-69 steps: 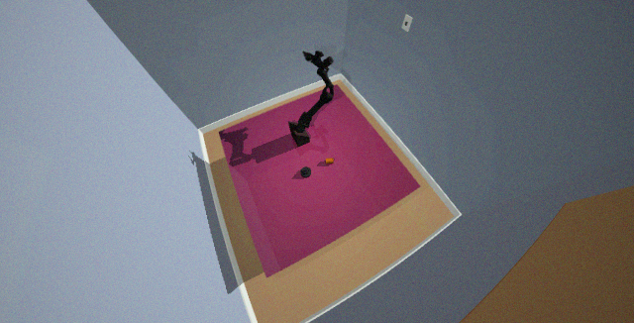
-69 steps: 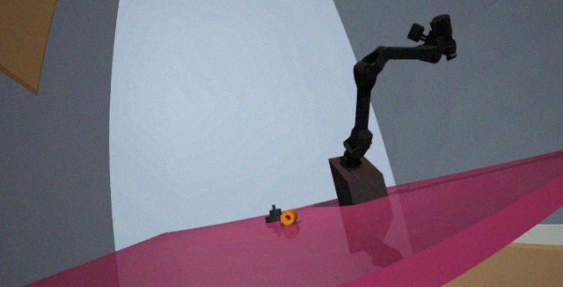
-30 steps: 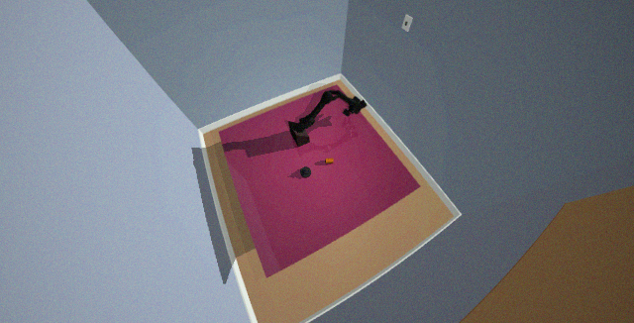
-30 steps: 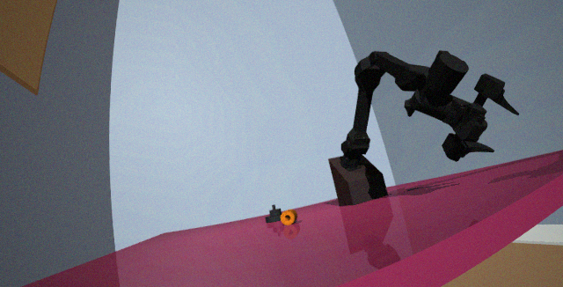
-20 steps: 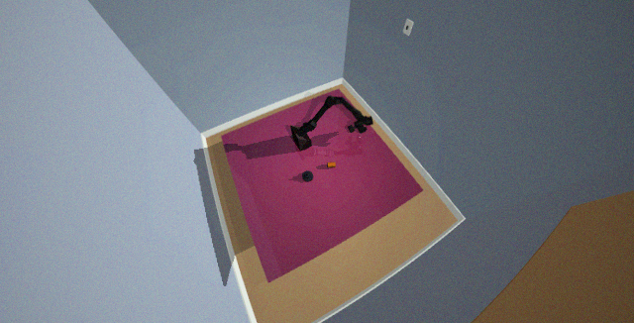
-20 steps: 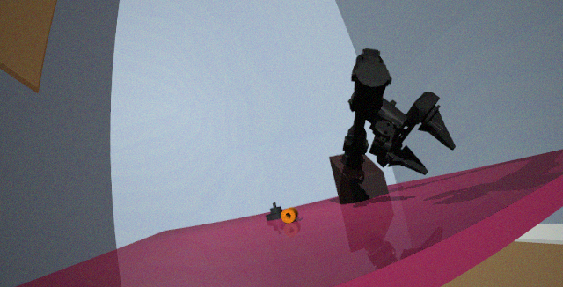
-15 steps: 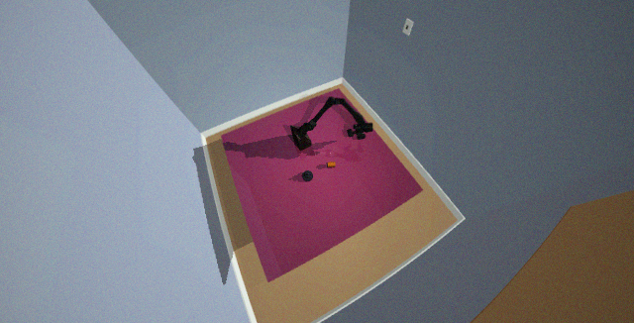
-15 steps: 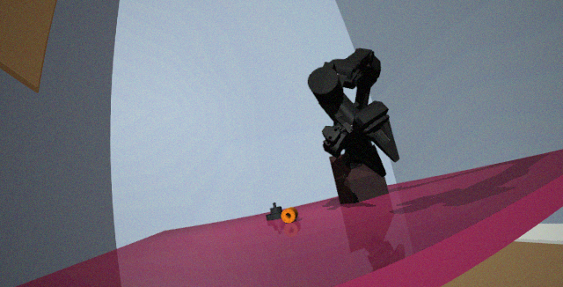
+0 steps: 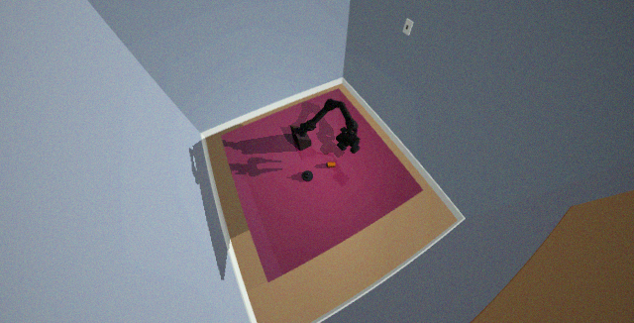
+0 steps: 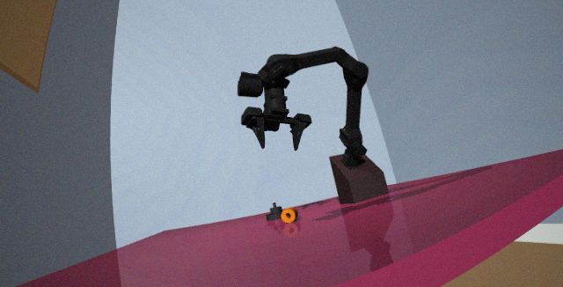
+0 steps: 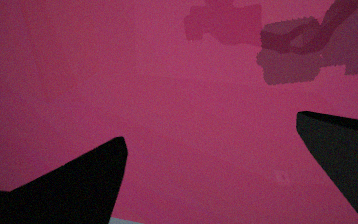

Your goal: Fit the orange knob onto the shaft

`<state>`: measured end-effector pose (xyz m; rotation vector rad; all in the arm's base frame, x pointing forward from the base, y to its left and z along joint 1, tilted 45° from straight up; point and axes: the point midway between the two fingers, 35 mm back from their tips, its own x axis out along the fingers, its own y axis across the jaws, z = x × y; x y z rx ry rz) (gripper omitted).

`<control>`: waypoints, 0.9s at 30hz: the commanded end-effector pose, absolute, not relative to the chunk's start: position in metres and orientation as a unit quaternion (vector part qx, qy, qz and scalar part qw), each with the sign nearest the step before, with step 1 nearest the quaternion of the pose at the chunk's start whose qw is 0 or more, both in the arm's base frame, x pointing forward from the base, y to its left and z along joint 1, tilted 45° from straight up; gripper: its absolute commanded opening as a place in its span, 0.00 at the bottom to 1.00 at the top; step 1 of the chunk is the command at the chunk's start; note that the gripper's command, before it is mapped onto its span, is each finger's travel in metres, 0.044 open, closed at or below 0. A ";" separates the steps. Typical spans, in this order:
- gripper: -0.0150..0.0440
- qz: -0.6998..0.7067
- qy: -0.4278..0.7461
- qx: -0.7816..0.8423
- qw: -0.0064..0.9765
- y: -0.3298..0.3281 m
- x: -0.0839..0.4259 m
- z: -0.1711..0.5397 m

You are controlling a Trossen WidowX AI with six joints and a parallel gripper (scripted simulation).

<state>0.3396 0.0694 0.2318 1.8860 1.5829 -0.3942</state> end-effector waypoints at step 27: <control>1.00 -0.347 0.525 0.775 0.055 0.036 0.323 0.074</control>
